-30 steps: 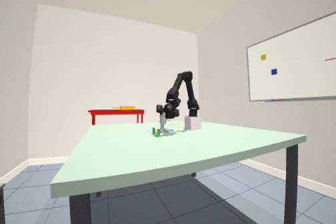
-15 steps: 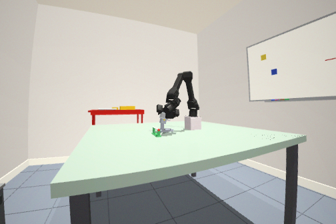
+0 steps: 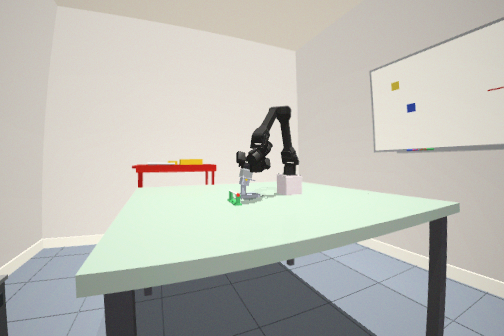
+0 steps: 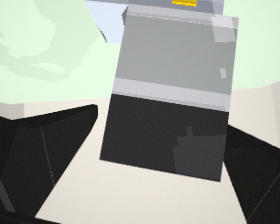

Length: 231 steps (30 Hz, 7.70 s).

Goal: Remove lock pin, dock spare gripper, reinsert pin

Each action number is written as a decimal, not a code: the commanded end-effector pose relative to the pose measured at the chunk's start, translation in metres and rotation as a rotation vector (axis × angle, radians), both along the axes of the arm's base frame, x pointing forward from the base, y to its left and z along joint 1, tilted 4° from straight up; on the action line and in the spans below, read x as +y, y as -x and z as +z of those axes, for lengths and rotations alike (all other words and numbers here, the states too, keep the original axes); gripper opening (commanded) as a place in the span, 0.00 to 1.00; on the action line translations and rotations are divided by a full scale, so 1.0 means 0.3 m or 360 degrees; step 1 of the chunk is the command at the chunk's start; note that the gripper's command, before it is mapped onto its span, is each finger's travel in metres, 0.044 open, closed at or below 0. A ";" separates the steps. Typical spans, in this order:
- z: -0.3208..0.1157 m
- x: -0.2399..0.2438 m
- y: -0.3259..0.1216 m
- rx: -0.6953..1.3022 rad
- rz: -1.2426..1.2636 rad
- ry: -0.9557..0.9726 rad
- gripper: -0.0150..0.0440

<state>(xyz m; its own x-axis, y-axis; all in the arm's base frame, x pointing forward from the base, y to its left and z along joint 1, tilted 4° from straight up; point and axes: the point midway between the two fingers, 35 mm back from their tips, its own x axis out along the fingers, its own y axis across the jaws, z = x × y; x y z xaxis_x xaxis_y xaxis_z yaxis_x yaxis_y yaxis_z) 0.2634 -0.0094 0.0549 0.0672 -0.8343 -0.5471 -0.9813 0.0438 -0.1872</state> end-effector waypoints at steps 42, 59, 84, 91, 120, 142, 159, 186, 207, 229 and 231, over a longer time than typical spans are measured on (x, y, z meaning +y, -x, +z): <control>0.320 -0.053 0.087 0.0122 -0.0007 0.0055 1.00; 0.352 0.423 0.128 -0.0108 0.0432 -0.0384 0.56; 0.055 0.392 -0.453 0.0205 0.0013 -0.1278 0.56; 0.040 0.381 -0.451 0.0205 0.0013 -0.1277 0.56; -0.280 0.397 -0.448 0.0205 0.0013 -0.1278 0.56; -0.380 0.400 -0.442 0.0206 0.0013 -0.1278 0.51; -0.367 0.399 -0.445 0.0206 0.0013 -0.1278 0.25; -0.170 0.380 -0.437 0.0221 0.0017 -0.1271 0.25; -0.132 0.387 -0.305 0.0246 0.0067 -0.1272 0.25; -0.103 0.372 -0.111 0.0269 0.0111 -0.1270 0.25; -0.101 0.372 -0.096 0.0274 0.0120 -0.1274 0.25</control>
